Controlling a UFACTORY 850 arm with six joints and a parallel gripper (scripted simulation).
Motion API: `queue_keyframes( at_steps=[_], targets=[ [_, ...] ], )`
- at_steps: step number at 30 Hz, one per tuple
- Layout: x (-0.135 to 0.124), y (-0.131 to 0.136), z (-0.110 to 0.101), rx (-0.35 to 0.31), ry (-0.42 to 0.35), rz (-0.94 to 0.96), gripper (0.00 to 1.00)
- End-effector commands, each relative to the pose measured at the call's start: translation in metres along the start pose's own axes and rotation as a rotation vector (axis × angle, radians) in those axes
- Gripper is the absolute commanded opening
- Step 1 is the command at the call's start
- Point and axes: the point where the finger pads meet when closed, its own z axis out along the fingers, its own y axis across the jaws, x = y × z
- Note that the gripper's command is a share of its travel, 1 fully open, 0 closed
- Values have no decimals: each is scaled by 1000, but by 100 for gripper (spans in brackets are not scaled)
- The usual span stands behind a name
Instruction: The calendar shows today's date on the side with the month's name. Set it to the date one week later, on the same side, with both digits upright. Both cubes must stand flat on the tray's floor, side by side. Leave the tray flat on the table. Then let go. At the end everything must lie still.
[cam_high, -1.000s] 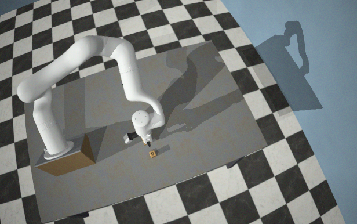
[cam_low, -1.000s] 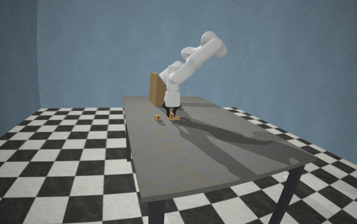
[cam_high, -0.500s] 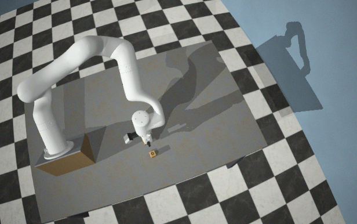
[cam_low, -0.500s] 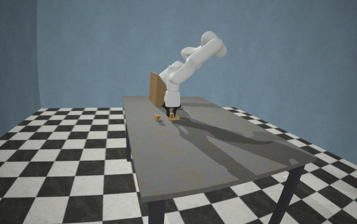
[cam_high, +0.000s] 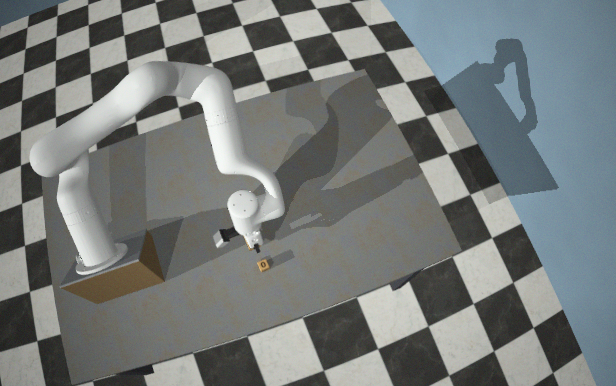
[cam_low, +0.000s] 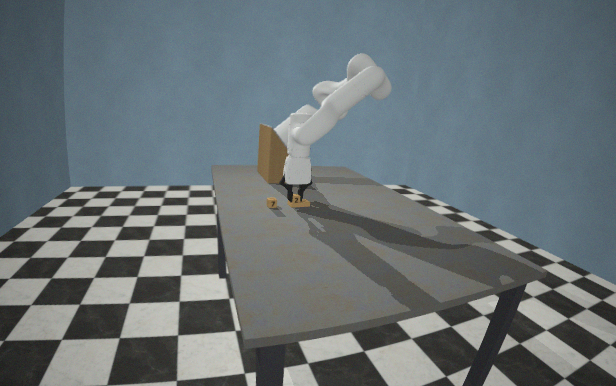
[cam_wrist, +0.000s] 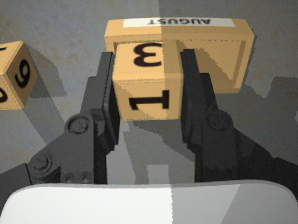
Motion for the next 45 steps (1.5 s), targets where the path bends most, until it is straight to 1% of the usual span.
queue_keyframes(
  at_steps=[1,8,9,13,14,16,17,19,20,22,23,36,40,45],
  targets=[
    [-1,0,-1,0,-1,0,29],
    [-1,0,-1,0,-1,0,29],
    [-1,0,-1,0,-1,0,33],
    [-1,0,-1,0,-1,0,33],
    [-1,0,-1,0,-1,0,37],
    [-1,0,-1,0,-1,0,37],
    [-1,0,-1,0,-1,0,41],
    [-1,0,-1,0,-1,0,41],
    [-1,0,-1,0,-1,0,45],
    [-1,0,-1,0,-1,0,45],
    [-1,0,-1,0,-1,0,49],
    [-1,0,-1,0,-1,0,49],
    [-1,0,-9,0,-1,0,49],
    [-1,0,-30,0,-1,0,49]
  ],
)
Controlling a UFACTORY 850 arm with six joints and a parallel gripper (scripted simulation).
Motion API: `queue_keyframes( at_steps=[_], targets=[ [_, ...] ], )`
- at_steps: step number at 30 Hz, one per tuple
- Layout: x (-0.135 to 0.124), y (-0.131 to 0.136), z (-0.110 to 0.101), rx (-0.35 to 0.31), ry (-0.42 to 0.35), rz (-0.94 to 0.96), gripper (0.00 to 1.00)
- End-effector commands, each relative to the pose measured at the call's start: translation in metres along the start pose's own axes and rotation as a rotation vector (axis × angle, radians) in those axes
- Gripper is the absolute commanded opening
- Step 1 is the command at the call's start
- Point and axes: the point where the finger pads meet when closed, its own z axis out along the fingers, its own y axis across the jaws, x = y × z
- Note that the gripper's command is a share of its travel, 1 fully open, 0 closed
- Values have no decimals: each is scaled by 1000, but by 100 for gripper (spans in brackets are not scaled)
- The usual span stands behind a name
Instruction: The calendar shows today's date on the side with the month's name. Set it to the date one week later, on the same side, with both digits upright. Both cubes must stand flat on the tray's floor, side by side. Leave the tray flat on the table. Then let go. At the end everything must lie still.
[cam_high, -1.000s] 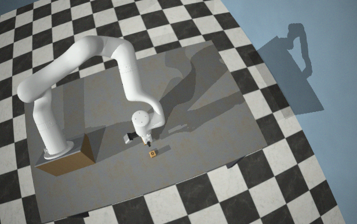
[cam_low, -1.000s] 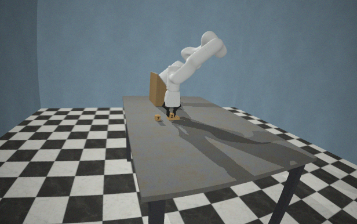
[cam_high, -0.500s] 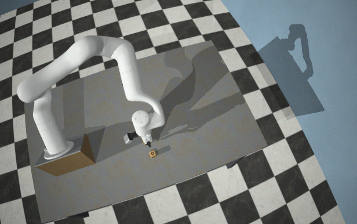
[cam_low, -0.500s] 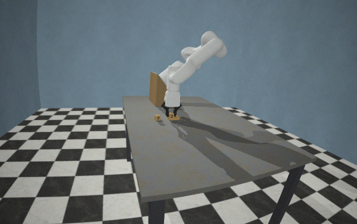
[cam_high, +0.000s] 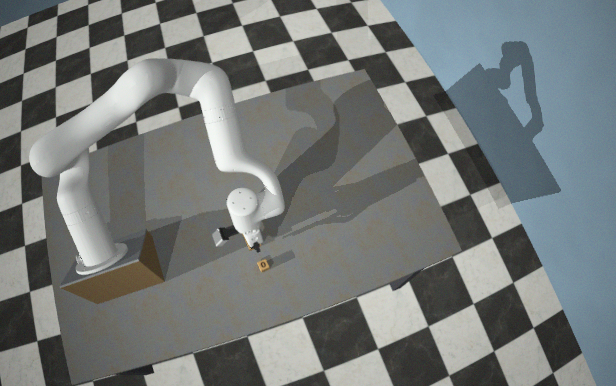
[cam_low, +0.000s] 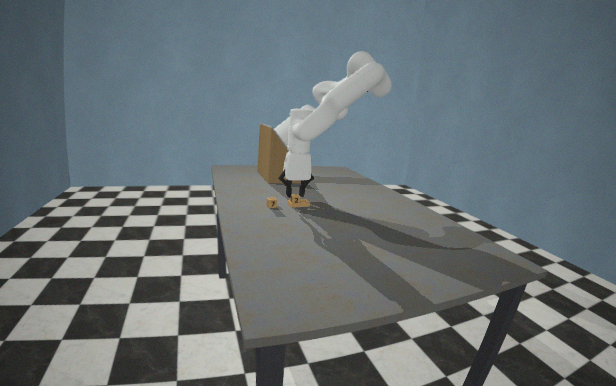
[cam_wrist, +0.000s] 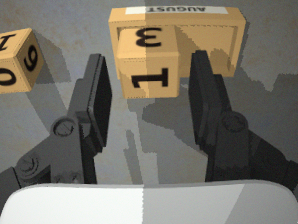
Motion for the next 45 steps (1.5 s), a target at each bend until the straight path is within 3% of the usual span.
queue_keyframes(
  at_steps=[1,13,22,23,45],
  targets=[
    [-1,0,-14,0,-1,-1,49],
    [-1,0,-68,0,-1,-1,49],
    [-1,0,-75,0,-1,-1,49],
    [-1,0,-75,0,-1,-1,100],
    [-1,-1,-75,0,-1,8,100]
  ],
)
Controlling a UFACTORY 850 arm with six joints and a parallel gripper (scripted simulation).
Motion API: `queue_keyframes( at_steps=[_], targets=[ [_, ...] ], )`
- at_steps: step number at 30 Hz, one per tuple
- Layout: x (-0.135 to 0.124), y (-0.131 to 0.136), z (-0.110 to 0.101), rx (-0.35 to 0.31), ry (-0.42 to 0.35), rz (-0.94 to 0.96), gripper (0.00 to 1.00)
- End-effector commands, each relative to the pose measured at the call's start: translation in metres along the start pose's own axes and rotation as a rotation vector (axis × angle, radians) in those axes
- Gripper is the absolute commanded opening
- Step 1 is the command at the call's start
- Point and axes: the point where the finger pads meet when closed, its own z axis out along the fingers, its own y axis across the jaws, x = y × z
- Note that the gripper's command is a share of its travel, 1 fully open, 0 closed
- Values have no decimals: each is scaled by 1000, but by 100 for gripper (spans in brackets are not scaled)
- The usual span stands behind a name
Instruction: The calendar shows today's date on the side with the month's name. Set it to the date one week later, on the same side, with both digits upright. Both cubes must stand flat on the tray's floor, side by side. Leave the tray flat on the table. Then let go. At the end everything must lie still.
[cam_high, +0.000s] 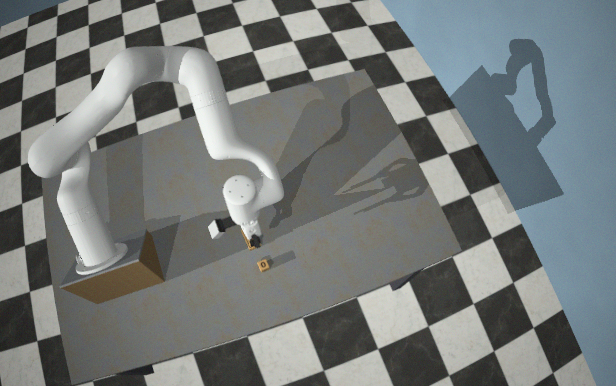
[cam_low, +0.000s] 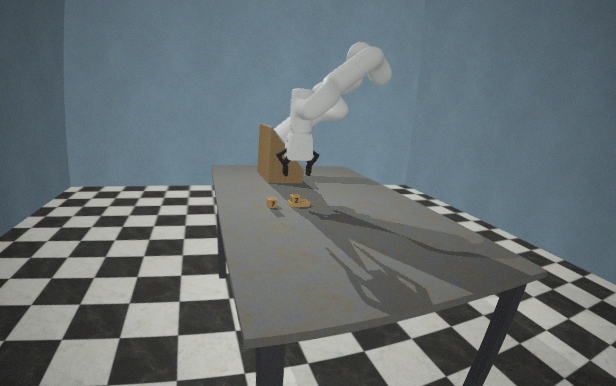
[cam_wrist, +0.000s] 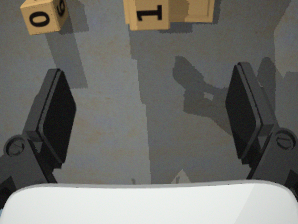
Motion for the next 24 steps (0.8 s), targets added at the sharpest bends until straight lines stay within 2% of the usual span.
queue_keyframes(
  at_steps=[1,6,8,11,24],
  targets=[
    [-1,-1,-1,1,-1,18,100],
    [-2,-10,1,1,-2,173,100],
    [-2,-10,1,1,-2,173,100],
    [-2,-19,3,1,-2,321,100],
    [-2,-42,8,0,-2,700,100]
  ],
)
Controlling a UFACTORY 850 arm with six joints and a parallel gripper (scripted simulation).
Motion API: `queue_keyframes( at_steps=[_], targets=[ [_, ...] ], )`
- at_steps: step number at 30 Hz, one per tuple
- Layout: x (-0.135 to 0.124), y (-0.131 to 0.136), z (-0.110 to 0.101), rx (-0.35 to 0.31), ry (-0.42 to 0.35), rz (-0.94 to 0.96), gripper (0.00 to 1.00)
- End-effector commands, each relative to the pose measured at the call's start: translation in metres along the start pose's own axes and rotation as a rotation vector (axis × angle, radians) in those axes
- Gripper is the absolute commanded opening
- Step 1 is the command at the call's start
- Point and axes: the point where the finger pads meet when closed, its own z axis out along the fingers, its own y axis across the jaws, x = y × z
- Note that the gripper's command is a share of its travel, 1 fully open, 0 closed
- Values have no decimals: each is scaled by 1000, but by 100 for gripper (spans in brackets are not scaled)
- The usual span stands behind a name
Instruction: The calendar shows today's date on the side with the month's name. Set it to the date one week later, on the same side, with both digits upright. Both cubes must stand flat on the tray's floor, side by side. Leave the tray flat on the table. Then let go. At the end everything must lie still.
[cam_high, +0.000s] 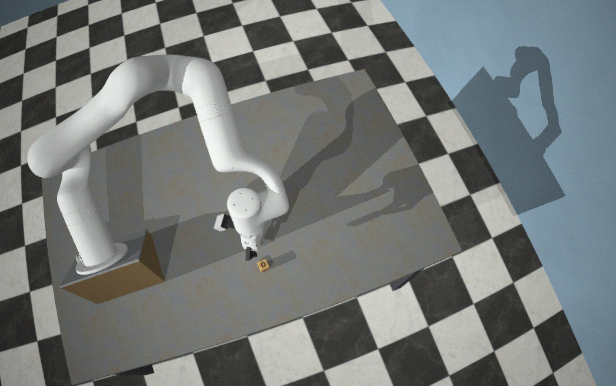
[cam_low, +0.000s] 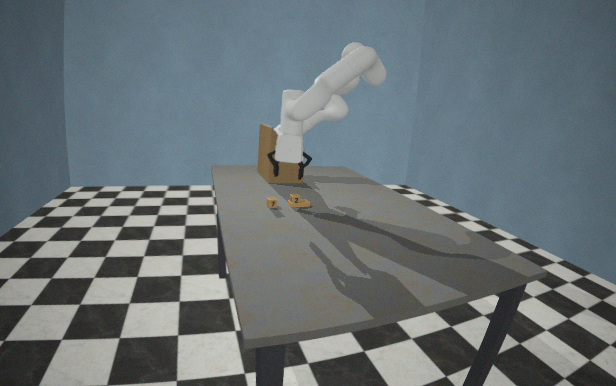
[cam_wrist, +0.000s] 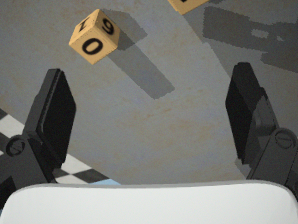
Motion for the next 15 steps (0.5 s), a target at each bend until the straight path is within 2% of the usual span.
queue_keyframes(
  at_steps=[1,3,15],
  targets=[
    [-4,-5,1,6,12,108,100],
    [-8,-11,2,6,11,224,100],
    [-19,-30,7,8,10,596,100]
  ],
)
